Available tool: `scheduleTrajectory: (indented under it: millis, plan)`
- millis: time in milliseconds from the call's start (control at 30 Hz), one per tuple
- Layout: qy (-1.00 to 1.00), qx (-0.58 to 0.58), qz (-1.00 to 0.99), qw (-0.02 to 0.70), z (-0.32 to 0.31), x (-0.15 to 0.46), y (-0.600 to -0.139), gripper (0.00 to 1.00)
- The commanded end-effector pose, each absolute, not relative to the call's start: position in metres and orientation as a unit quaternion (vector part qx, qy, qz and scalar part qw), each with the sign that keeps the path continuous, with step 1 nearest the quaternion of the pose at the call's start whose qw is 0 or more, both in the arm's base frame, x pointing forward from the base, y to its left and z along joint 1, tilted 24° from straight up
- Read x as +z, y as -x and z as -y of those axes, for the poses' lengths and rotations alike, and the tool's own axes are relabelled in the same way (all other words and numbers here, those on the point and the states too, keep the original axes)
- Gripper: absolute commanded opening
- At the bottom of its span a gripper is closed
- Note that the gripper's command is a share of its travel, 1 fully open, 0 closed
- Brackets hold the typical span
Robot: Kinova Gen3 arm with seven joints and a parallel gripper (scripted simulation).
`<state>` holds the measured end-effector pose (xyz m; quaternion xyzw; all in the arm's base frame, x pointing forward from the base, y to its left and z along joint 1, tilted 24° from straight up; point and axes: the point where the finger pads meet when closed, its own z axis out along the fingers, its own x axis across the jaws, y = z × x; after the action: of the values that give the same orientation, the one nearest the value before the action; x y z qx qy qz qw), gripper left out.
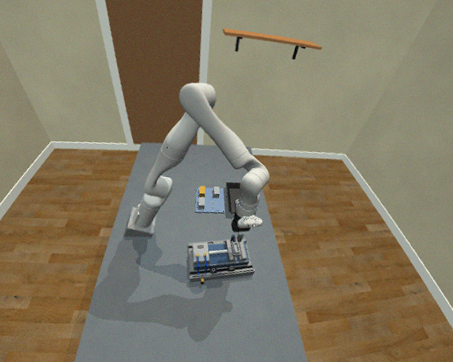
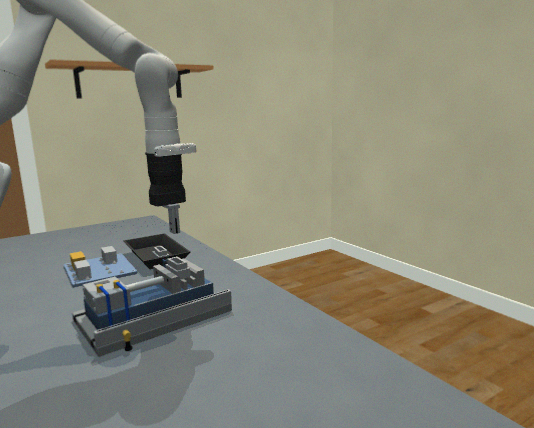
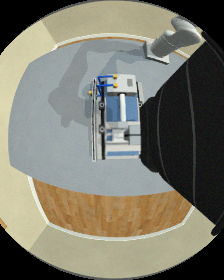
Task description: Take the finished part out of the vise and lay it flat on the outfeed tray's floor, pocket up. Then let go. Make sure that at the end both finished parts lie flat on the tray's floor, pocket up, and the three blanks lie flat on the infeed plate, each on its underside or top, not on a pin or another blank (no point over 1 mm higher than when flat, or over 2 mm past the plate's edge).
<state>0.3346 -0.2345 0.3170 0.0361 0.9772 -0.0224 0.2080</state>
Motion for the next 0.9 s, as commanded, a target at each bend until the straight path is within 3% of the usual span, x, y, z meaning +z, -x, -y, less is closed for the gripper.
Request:
scheduleTrajectory:
  millis: [0, 600, 633, 867]
  plan:
    - [-0.036, -0.023, -0.977, 0.208, 0.2347, 0.3174, -0.3347, 0.0]
    - [-0.036, -0.023, -0.977, 0.208, 0.2347, 0.3174, -0.3347, 0.0]
    - [-0.036, -0.023, -0.977, 0.208, 0.2347, 0.3174, -0.3347, 1.0]
    - [-0.036, -0.023, -0.977, 0.208, 0.2347, 0.3174, -0.3347, 1.0]
